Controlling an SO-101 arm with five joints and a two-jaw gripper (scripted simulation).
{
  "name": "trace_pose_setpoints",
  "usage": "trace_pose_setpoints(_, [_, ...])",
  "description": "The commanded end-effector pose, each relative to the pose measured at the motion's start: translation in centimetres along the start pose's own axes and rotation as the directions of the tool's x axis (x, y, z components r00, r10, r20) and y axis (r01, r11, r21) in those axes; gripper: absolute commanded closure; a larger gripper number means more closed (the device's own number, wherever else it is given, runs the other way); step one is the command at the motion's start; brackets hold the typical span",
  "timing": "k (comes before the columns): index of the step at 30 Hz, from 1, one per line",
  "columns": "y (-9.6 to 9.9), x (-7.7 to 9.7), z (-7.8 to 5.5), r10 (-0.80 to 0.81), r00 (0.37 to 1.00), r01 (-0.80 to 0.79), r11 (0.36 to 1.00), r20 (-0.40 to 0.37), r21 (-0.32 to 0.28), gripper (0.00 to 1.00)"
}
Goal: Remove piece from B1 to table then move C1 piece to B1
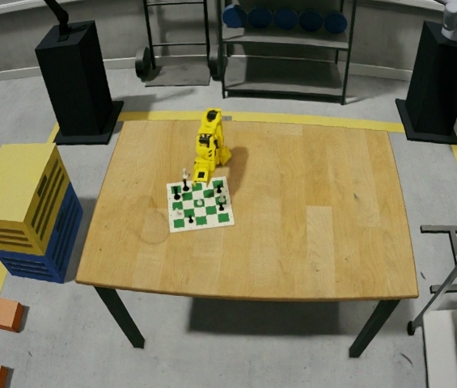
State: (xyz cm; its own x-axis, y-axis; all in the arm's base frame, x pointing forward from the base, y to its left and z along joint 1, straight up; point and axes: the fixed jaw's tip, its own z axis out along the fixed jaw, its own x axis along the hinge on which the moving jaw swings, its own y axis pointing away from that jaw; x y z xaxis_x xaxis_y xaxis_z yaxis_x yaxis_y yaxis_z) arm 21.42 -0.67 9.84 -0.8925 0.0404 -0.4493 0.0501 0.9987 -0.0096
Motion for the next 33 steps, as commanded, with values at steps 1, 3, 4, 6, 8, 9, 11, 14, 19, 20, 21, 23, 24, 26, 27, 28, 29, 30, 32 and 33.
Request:
trace_pose_setpoints(1, [4.4,0.5,-0.4,-0.186,0.982,0.181,0.979,-0.039,-0.095,0.74])
trace_pose_setpoints(3, [6.4,1.2,-0.8,-0.277,0.960,0.268,0.954,-0.047,-0.137,0.72])
trace_pose_setpoints(4, [6.4,1.2,-0.8,-0.277,0.960,0.268,0.954,-0.047,-0.137,0.72])
trace_pose_setpoints(6, [7.3,1.5,-1.0,-0.321,0.946,0.310,0.937,-0.049,-0.158,0.71])
trace_pose_setpoints(8, [9.0,2.3,-1.5,-0.406,0.913,0.389,0.900,-0.050,-0.196,0.69])
trace_pose_setpoints(9, [9.8,2.8,-1.8,-0.445,0.894,0.426,0.879,-0.049,-0.214,0.68])
trace_pose_setpoints(11, [11.2,3.7,-2.3,-0.518,0.854,0.493,0.834,-0.045,-0.247,0.66])
trace_pose_setpoints(14, [12.9,5.0,-3.1,-0.608,0.793,0.575,0.767,-0.036,-0.286,0.64])
trace_pose_setpoints(19, [14.6,6.8,-4.1,-0.705,0.709,0.662,0.674,-0.020,-0.328,0.61])
trace_pose_setpoints(20, [14.8,7.0,-4.2,-0.717,0.696,0.672,0.661,-0.017,-0.334,0.61])
trace_pose_setpoints(21, [14.8,7.0,-4.2,-0.717,0.696,0.672,0.661,-0.017,-0.334,0.61])
trace_pose_setpoints(23, [14.9,7.2,-4.4,-0.727,0.686,0.681,0.649,-0.015,-0.338,0.61])
trace_pose_setpoints(24, [15.1,7.4,-4.5,-0.736,0.677,0.688,0.640,-0.013,-0.341,0.61])
trace_pose_setpoints(26, [15.3,7.6,-4.6,-0.746,0.665,0.698,0.627,-0.010,-0.346,0.60])
trace_pose_setpoints(27, [15.3,7.7,-4.6,-0.750,0.662,0.701,0.623,-0.009,-0.347,0.60])
trace_pose_setpoints(28, [15.3,7.8,-4.7,-0.752,0.659,0.703,0.620,-0.009,-0.348,0.60])
trace_pose_setpoints(29, [15.4,7.8,-4.7,-0.753,0.658,0.704,0.619,-0.009,-0.349,0.60])
trace_pose_setpoints(30, [15.4,7.8,-4.7,-0.753,0.658,0.704,0.619,-0.008,-0.349,0.60])
trace_pose_setpoints(32, [15.4,7.8,-4.7,-0.753,0.658,0.704,0.619,-0.008,-0.349,0.60])
trace_pose_setpoints(33, [15.4,7.8,-4.7,-0.753,0.658,0.704,0.619,-0.008,-0.349,0.60])
